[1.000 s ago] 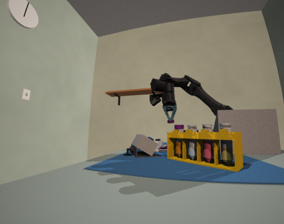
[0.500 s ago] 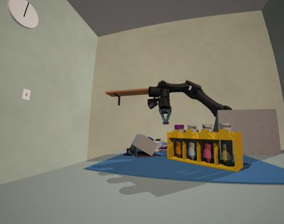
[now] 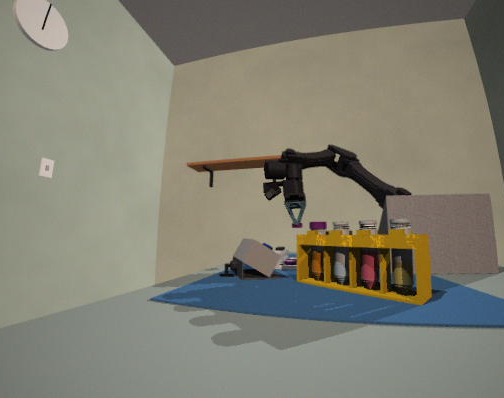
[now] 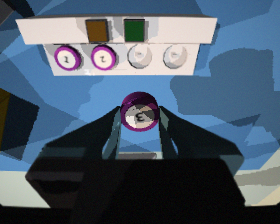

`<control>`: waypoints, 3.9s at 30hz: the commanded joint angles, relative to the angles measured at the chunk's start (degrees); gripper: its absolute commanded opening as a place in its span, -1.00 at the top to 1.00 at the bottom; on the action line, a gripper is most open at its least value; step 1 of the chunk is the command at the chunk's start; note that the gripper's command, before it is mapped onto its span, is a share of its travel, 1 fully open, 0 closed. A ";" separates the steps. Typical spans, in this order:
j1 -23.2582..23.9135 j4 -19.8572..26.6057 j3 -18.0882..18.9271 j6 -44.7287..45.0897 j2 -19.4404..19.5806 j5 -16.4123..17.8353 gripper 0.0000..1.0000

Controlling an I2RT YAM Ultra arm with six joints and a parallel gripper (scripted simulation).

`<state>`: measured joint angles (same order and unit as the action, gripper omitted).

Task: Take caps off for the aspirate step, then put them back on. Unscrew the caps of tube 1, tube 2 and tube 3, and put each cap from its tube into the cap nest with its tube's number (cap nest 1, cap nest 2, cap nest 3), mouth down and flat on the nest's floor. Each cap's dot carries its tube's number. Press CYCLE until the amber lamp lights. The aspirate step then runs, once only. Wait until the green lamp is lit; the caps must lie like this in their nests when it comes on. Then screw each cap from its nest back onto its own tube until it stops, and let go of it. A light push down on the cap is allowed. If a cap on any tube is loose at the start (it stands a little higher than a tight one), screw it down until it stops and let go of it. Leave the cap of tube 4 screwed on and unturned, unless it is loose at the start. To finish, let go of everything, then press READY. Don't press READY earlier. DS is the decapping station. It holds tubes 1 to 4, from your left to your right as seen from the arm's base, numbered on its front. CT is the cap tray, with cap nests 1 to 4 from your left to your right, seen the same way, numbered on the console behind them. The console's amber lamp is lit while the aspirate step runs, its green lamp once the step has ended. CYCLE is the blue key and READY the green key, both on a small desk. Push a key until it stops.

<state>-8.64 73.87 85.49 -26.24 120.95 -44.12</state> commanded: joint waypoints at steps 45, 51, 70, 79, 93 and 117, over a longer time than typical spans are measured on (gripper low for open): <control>10.92 -30.37 -13.88 17.95 1.25 -2.78 1.00; 11.05 -30.45 -13.74 18.15 1.33 -2.79 1.00; 11.25 -30.45 -13.37 18.44 1.47 -2.81 1.00; 11.36 -30.64 -13.47 18.60 1.45 -2.82 1.00; 11.85 -31.86 -13.97 19.32 1.65 -2.85 1.00; 12.58 -33.60 -14.53 20.38 2.05 -2.89 1.00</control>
<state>4.29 40.49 70.89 -5.91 123.31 -46.98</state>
